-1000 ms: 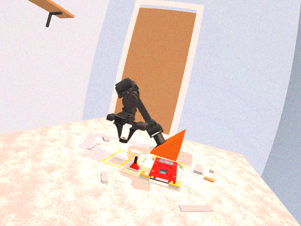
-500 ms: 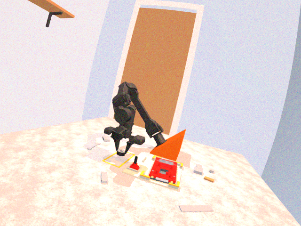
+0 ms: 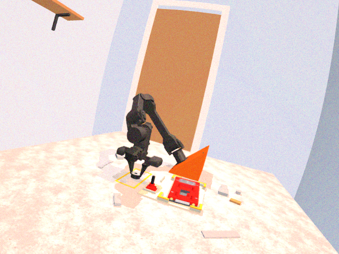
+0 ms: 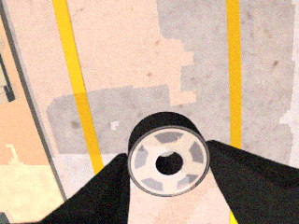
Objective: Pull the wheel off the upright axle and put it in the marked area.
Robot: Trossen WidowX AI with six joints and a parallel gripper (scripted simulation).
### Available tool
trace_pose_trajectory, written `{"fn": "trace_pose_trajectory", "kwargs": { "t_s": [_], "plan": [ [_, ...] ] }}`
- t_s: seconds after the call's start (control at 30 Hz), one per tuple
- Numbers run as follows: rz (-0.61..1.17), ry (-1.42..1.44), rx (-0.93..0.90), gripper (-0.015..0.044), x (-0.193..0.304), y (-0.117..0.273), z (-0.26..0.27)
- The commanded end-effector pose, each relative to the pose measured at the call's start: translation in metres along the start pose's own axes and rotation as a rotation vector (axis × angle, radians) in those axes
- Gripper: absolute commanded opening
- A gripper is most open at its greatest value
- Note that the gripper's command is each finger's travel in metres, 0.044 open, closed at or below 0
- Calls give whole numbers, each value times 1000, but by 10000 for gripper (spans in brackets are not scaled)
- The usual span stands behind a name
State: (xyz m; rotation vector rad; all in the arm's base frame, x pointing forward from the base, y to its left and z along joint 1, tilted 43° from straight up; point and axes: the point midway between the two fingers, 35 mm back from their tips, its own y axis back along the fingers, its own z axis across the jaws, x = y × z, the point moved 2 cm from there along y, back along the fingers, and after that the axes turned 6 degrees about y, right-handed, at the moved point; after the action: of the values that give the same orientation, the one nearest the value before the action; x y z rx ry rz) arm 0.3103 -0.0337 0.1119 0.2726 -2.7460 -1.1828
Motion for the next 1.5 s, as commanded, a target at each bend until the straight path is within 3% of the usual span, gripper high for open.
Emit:
{"fn": "trace_pose_trajectory", "kwargs": {
  "t_s": [0.0,0.07,0.3,0.43,0.63,0.87,1.47],
  "plan": [
    [1,-1,0,263,0,0,0],
    [1,-1,0,300,0,4,0],
    [-1,3,2,300,-1,53,1],
    [-2,4,3,300,0,60,1],
    [-8,10,-9,440,27,77,24],
    [2,8,-1,440,75,104,46],
    [3,8,0,440,76,105,46]
  ]
}}
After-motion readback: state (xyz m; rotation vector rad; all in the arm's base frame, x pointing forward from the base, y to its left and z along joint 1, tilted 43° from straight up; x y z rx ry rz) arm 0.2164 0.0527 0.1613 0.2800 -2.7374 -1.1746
